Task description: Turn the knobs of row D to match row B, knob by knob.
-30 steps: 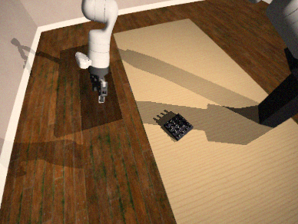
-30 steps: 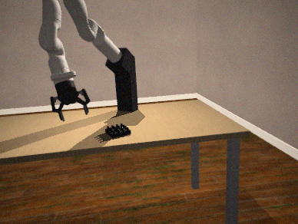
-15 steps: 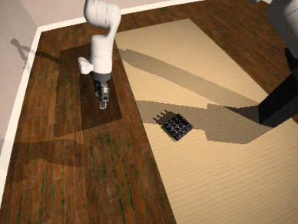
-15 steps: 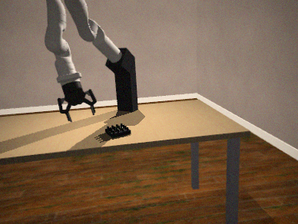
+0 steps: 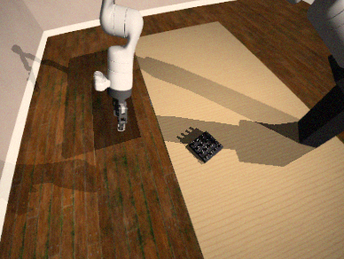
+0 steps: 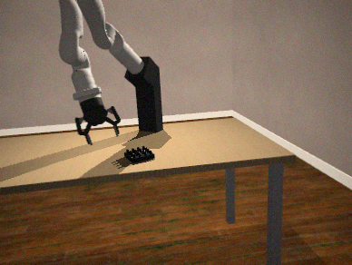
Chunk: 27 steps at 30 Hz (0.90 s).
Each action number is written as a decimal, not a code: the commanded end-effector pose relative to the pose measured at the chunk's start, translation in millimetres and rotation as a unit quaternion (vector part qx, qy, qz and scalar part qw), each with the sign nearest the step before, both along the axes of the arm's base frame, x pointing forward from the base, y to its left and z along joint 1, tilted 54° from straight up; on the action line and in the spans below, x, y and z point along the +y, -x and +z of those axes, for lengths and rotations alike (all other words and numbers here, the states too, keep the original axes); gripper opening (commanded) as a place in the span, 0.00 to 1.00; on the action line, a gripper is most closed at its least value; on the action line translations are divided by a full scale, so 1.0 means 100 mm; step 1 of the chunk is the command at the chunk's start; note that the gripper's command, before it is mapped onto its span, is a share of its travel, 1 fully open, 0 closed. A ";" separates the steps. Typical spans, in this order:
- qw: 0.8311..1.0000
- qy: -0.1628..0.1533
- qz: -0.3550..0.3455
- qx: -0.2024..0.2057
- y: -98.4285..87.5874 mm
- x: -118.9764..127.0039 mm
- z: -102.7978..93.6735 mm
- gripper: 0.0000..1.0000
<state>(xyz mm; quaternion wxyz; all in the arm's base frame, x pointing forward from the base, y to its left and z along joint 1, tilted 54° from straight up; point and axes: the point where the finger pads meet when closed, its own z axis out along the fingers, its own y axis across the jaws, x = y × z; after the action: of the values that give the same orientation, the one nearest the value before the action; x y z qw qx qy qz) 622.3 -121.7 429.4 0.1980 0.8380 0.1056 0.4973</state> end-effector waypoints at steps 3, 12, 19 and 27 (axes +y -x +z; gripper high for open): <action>1.000 -0.001 0.000 0.003 -0.01 0.04 -0.07 1.00; 1.000 -0.021 -0.008 0.003 -0.03 0.12 -0.19 1.00; 0.999 -0.040 -0.017 0.002 -0.04 0.20 -0.31 1.00; 0.999 -0.040 -0.017 0.002 -0.04 0.20 -0.31 1.00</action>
<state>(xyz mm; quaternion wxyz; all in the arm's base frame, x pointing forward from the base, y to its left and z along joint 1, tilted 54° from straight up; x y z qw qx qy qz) 626.4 -102.2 398.6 0.1720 0.8481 0.0711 0.4961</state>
